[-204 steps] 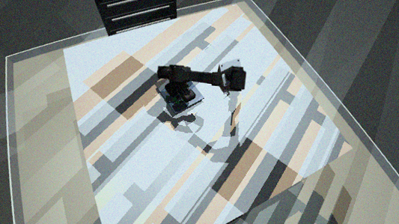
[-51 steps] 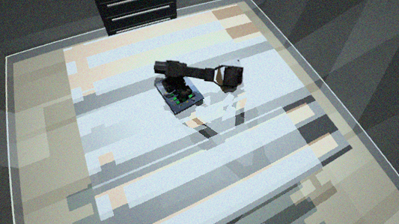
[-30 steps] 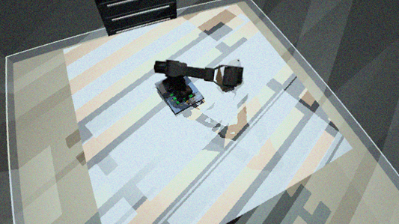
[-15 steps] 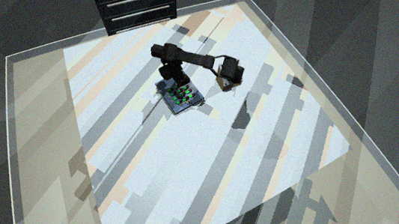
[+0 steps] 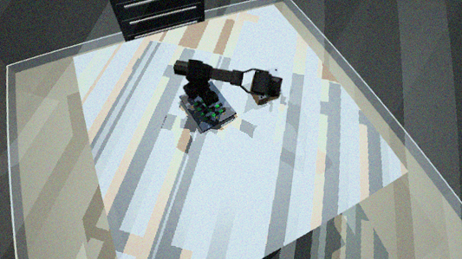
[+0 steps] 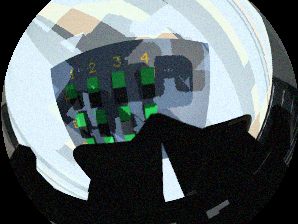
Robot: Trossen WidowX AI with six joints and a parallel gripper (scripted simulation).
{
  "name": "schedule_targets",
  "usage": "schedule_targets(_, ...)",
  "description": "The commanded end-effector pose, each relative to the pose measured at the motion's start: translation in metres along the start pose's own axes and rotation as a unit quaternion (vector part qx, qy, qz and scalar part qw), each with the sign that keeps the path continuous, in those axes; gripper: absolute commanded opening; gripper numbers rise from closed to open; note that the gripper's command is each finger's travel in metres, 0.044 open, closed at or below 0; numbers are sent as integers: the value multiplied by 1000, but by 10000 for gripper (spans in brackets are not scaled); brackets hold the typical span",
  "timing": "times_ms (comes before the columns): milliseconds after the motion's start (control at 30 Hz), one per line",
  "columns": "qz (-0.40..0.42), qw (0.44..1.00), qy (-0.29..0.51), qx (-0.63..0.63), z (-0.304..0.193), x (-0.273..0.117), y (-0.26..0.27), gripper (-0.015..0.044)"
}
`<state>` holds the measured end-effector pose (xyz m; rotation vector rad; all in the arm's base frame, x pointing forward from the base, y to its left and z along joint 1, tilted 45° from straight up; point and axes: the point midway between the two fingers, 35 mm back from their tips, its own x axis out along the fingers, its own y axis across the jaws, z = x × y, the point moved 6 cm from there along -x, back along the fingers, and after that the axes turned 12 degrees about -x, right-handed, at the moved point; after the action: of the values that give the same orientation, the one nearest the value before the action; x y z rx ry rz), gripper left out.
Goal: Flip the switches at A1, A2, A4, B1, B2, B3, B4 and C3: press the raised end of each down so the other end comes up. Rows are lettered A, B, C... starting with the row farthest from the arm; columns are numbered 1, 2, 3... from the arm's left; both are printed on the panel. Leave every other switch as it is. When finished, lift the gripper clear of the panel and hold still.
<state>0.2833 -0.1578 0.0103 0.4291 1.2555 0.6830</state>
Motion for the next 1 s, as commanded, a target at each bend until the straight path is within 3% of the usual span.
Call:
schedule_targets(0, 4, 1000, 1, 3, -2, 6, 1, 0)
schedule_targets(967, 4, 1000, 1, 3, -1, 18, 1, 0)
